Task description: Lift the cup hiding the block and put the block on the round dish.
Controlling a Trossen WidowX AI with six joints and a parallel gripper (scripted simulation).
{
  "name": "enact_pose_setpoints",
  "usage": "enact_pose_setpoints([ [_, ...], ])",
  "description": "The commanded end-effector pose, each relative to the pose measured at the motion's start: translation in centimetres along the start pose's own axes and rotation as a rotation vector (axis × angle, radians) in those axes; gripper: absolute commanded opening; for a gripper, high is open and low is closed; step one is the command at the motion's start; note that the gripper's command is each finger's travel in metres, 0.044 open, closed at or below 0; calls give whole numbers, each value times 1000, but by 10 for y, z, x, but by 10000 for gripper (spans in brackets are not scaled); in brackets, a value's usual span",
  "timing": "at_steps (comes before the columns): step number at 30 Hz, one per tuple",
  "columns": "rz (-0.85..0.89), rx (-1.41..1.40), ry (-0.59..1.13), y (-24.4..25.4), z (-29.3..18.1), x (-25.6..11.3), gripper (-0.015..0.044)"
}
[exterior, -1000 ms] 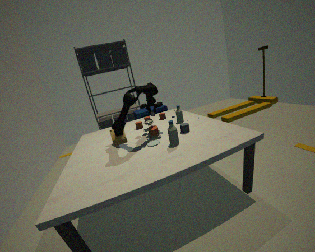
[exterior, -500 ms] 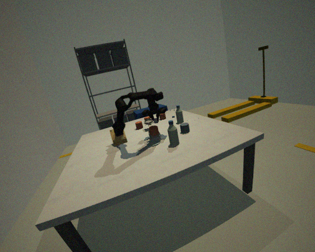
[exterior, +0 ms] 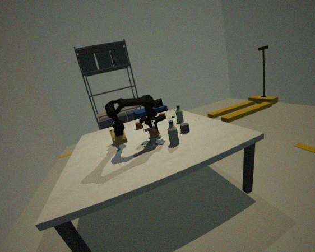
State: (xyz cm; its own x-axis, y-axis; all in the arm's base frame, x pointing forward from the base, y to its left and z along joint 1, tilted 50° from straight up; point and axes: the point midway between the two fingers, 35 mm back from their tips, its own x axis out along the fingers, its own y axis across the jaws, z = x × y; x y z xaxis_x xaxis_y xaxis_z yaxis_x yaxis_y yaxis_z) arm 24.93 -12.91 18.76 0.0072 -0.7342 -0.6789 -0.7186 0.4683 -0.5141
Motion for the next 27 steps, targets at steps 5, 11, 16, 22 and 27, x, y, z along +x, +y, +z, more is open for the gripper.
enact_pose_setpoints([
  [5,14,-25,72,10,-50,14,0],
  [11,15,-25,71,10,-50,20,0],
  [16,15,-24,71,10,-51,40,0],
  [22,12,-24,73,11,-54,55,0],
  [27,12,-24,73,11,-54,59,0],
])
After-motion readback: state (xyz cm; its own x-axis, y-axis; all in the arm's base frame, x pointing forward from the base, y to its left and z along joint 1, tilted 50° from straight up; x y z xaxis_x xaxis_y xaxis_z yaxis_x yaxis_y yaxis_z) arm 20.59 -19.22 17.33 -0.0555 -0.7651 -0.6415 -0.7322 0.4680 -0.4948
